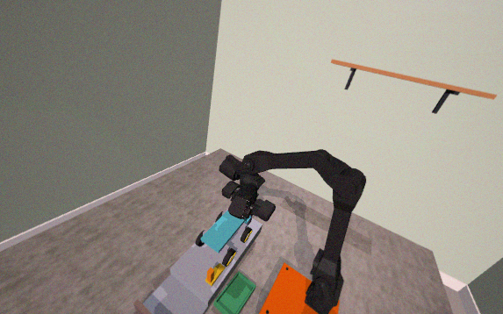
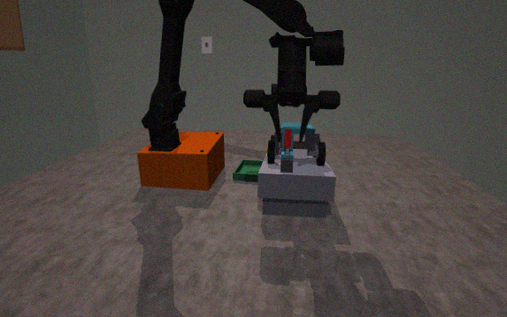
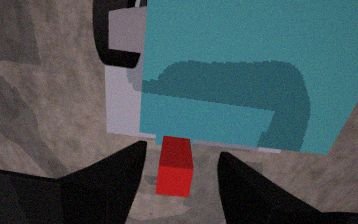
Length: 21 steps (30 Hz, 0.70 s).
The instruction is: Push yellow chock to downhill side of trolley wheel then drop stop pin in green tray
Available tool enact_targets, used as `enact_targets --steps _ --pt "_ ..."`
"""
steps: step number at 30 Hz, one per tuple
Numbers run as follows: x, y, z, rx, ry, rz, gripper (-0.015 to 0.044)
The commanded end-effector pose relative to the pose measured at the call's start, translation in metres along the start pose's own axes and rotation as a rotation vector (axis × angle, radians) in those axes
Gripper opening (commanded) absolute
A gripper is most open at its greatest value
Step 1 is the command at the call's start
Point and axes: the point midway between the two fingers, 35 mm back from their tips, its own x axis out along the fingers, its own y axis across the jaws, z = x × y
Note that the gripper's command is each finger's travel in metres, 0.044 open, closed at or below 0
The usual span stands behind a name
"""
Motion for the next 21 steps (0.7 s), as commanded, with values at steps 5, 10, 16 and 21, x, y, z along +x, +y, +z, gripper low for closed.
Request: enact_targets --steps 5,10,16,21 --pt "0.0136 0.0037 0.0007 -0.008 0.003 0.008 0.0190" --pt "0.0153 0.0042 0.0007 -0.008 0.003 0.008 0.0190" --pt "0.0123 0.0023 0.0004 -0.001 0.000 0.003 0.0072" --pt "0.0123 0.0023 0.0004 -0.001 0.000 0.003 0.0038"
